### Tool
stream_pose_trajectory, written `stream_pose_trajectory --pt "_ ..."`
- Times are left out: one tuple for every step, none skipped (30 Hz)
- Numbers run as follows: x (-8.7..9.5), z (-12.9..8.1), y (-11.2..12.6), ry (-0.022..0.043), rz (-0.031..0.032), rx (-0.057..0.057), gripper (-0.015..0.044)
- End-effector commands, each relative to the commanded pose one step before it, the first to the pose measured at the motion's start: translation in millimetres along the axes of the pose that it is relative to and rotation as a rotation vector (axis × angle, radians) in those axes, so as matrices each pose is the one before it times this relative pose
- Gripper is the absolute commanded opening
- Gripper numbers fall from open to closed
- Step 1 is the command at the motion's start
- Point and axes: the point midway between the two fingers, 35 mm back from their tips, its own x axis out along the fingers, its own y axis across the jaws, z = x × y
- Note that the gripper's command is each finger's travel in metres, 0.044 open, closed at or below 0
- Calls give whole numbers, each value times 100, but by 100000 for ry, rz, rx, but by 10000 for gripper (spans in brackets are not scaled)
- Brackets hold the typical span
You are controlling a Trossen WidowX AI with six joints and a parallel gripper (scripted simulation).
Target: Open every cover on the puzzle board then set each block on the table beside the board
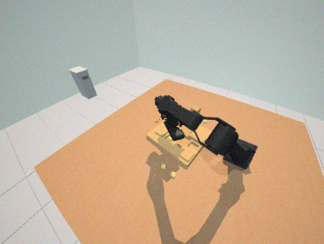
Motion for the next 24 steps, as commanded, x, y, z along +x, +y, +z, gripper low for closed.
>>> stream_pose_trajectory --pt "262 -100 -51 417 -268 147 144" --pt "90 -1 0 2 0 0 144" --pt "95 -2 0 2 0 0 144" --pt "96 -2 0 2 0 0 144" --pt "96 -1 -1 2 -1 0 144" --pt "96 -1 -1 3 -1 -1 144" --pt "96 -1 -1 3 -1 -1 144" --pt "96 -1 -2 3 -1 -1 144" --pt "96 -1 -2 3 -2 -1 144" --pt "96 -1 -2 4 -2 -1 144" --pt "96 -1 -3 4 -2 -1 144" --pt "95 -1 -3 4 -2 -1 144" --pt "95 -1 -3 4 -3 -1 144" --pt "95 -1 -4 4 -3 -1 144" --pt "95 -1 -4 5 -3 -1 144" --pt "95 0 -5 5 -4 -1 144" --pt "95 1 -5 5 -4 -1 144" --pt "95 1 -6 5 -4 -1 144" --pt "95 1 -6 6 -4 -1 144" --pt "95 1 -6 6 -5 -1 144" --pt "76 1 -5 5 -4 -1 144" --pt "46 1 -3 3 -2 0 144" --pt "15 0 -1 1 -1 0 144" --pt "0 0 0 0 0 0 144"
